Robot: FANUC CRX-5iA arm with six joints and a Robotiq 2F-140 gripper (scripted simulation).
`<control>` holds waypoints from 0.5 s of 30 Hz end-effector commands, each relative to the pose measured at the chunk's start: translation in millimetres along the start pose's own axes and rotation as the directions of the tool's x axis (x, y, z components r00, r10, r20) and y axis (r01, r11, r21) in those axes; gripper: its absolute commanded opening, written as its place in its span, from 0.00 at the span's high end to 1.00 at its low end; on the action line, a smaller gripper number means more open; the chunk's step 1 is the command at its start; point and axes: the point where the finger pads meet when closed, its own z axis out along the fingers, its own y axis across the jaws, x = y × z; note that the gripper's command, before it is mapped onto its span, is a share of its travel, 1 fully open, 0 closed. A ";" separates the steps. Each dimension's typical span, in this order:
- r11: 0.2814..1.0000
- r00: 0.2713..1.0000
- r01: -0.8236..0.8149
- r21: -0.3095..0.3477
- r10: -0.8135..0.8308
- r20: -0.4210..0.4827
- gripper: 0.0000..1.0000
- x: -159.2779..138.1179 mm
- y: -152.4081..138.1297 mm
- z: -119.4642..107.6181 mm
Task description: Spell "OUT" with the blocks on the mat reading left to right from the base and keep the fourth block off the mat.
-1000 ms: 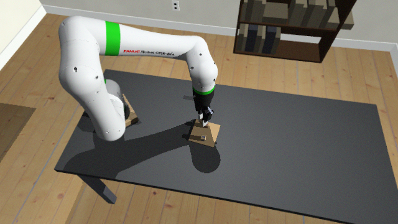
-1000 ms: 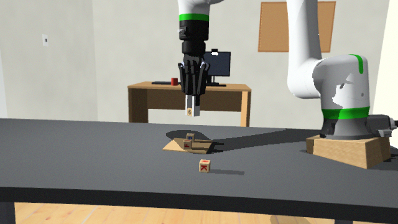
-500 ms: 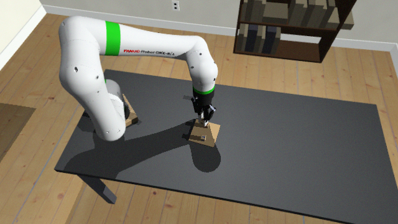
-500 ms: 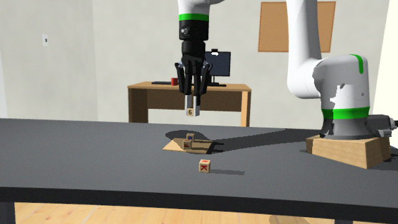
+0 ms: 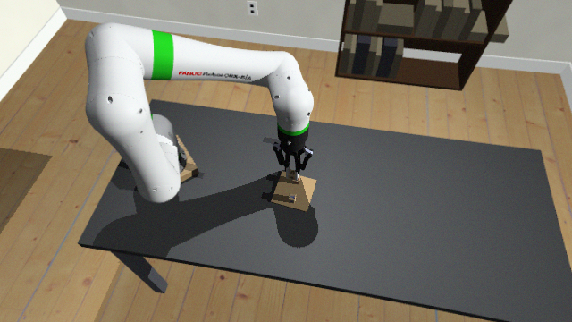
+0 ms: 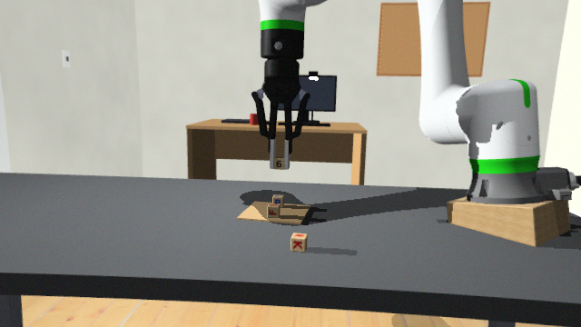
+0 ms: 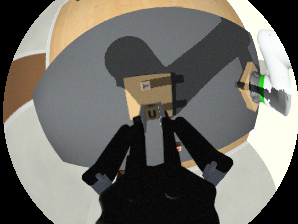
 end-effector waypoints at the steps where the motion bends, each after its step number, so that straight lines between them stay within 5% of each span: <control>1: 0.996 0.996 0.087 -0.004 -0.087 0.008 0.87 0.0 -0.5 -0.2; 15: 0.882 0.882 0.472 0.000 -0.472 0.008 0.87 -0.2 -2.3 -0.3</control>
